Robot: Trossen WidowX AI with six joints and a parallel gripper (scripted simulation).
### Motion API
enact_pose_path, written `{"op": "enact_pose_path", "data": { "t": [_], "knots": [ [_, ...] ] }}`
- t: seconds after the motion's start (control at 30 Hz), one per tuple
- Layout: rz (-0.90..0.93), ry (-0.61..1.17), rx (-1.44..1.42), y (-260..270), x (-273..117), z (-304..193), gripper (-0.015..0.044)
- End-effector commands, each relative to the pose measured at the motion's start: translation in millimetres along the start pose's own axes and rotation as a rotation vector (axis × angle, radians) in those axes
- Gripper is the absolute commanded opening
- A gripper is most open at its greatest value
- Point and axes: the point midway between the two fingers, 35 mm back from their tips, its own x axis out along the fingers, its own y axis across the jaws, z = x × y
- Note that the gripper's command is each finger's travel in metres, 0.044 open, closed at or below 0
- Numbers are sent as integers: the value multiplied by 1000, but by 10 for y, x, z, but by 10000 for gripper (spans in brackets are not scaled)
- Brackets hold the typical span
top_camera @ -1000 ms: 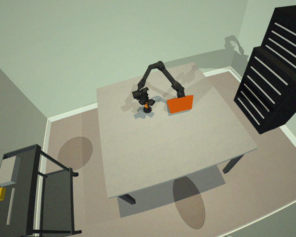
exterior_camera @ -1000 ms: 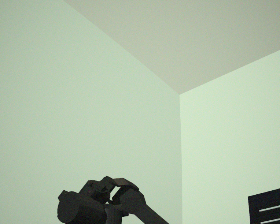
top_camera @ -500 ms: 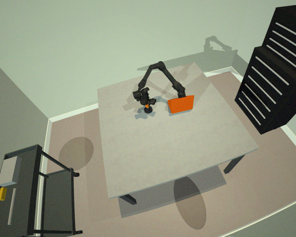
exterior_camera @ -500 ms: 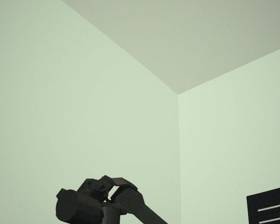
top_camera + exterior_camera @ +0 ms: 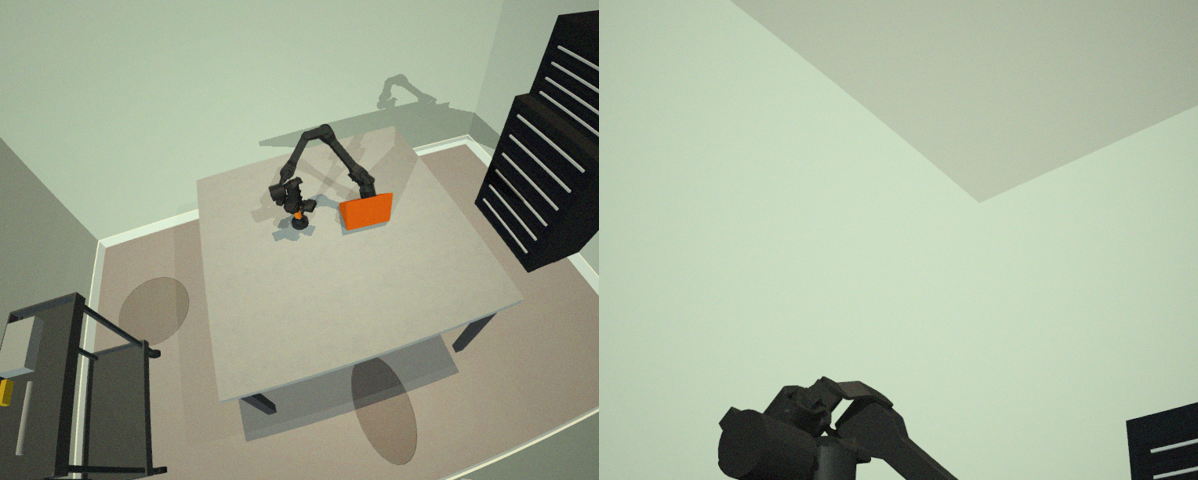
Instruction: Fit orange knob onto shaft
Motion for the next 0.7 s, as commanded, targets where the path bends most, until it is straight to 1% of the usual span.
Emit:
{"op": "enact_pose_path", "data": {
  "t": [0.0, 0.33, 0.53, 0.67],
  "knots": [
    [-3, 1, -3, -6, 6, -2, 0],
    [-3, 1, -12, -10, -43, 2, 0],
    [-3, 1, -202, -6, -36, 7, 0],
    [-3, 1, -213, 2, -20, 7, 0]
  ]
}}
